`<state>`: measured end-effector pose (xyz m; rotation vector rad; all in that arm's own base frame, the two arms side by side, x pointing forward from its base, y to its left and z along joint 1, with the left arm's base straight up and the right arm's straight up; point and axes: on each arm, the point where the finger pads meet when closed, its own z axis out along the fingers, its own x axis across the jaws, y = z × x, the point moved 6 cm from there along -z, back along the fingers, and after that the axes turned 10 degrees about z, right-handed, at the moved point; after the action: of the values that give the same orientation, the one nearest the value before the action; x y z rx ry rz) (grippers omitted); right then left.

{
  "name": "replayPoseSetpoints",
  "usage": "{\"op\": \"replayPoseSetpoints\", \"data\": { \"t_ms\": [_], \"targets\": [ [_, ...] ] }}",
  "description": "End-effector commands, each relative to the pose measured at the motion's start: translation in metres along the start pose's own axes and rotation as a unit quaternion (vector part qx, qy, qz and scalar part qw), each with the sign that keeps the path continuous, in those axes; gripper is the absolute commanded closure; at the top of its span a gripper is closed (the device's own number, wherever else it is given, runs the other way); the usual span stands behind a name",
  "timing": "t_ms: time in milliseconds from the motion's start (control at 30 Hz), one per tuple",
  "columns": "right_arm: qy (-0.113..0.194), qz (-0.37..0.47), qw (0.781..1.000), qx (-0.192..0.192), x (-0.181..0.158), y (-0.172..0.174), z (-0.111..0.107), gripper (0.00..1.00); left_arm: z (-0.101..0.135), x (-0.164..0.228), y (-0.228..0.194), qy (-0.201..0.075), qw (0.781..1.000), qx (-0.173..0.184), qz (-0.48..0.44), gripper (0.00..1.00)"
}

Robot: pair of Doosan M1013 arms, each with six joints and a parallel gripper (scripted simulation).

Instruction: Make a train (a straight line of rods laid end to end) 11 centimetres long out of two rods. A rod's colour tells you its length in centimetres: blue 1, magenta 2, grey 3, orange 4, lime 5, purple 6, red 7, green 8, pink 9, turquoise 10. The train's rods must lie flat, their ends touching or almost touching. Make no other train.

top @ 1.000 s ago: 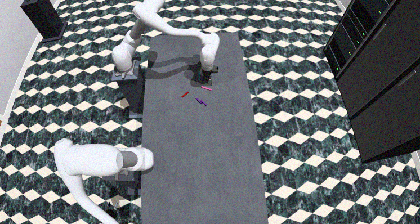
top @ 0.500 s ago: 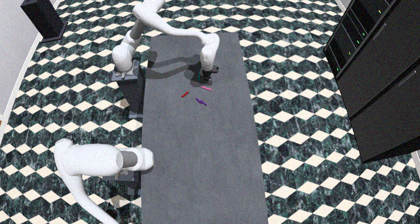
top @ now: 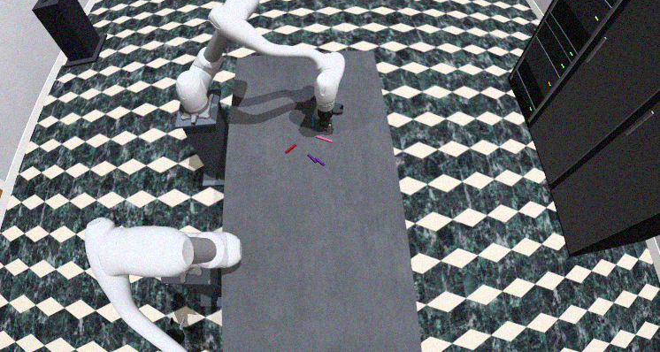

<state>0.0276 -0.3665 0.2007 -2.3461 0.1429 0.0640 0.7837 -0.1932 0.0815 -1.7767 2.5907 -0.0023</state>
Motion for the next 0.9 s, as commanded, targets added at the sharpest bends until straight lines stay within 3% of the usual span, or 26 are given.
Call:
{"op": "replayPoseSetpoints", "data": {
  "t_ms": [0, 33, 867],
  "targets": [
    [0.006, 0.003, 1.000, -0.003, 0.0014, -0.0010, 0.0001, 0.00, 0.0024, -0.0036, 0.0022, -0.001, 1.000, -0.001, 0.000, 0.46],
    [0.006, 0.003, 1.000, -0.003, 0.0014, -0.0010, 0.0001, 0.00, 0.0024, -0.0036, 0.0022, -0.001, 1.000, -0.001, 0.000, 0.76],
    [0.006, 0.003, 1.000, -0.003, 0.0014, -0.0010, 0.0001, 0.00, 0.0024, -0.0036, 0.0022, -0.001, 1.000, -0.001, 0.000, 0.76]
  ]
}}
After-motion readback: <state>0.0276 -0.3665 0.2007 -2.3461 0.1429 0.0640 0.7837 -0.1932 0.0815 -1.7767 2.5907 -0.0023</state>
